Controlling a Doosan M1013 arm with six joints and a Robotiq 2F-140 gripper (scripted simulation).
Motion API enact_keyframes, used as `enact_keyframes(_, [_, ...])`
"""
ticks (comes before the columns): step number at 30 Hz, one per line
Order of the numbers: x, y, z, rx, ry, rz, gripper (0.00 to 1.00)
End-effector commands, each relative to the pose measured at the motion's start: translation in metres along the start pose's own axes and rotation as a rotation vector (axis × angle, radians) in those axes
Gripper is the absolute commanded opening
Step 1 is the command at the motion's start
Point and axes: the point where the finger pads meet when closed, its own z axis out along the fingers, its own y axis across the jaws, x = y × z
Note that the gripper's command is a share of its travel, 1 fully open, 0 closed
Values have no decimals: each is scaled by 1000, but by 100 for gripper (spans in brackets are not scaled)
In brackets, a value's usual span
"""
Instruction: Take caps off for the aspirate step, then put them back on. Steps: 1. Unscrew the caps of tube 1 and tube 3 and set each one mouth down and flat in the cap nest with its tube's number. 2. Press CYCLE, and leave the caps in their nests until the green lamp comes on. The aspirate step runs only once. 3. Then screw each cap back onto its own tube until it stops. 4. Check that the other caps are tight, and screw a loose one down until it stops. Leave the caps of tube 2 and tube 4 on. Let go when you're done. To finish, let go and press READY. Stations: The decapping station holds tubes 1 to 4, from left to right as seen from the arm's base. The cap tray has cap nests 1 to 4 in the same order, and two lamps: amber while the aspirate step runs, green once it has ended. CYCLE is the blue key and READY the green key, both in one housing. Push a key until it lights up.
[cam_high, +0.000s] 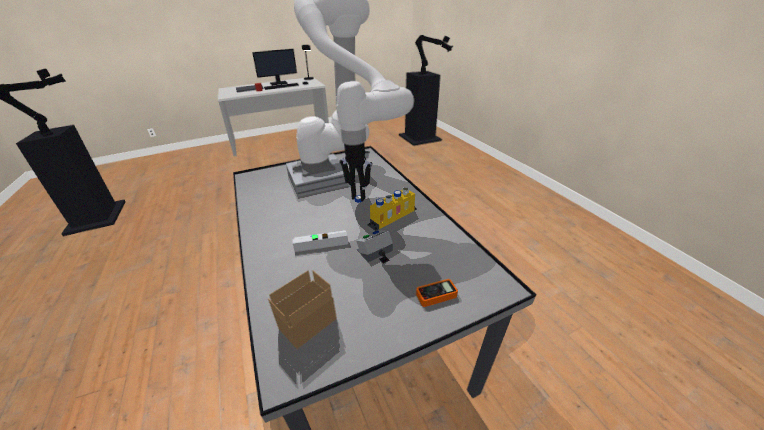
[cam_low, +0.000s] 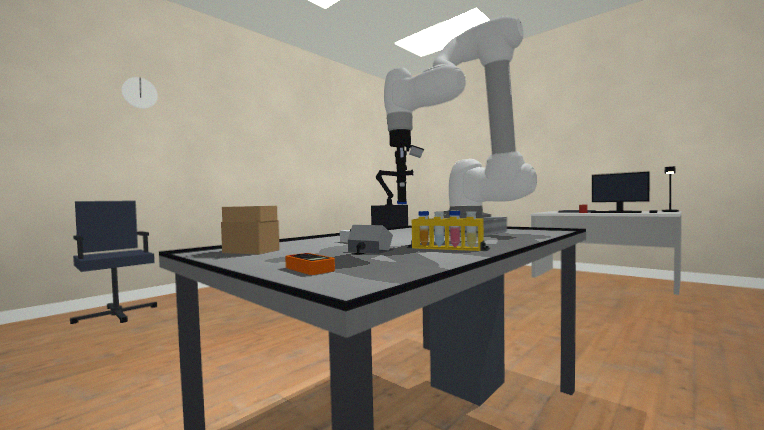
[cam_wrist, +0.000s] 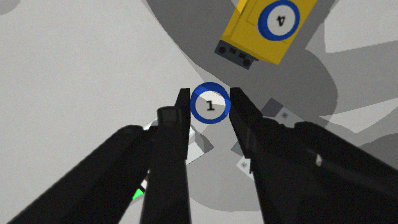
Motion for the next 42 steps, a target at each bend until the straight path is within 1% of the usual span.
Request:
enact_keyframes(1, [22, 16, 0, 10, -7, 10, 30])
enact_keyframes(2, [22, 16, 0, 10, -7, 10, 30])
enact_keyframes(17, [124, 83, 1, 10, -7, 10, 30])
enact_keyframes(19, [124, 83, 1, 10, -7, 10, 30])
enact_keyframes(31, [206, 137, 2, 10, -7, 10, 30])
enact_keyframes(39, [206, 137, 2, 10, -7, 10, 30])
enact_keyframes(42, [206, 137, 11, 10, -7, 10, 30])
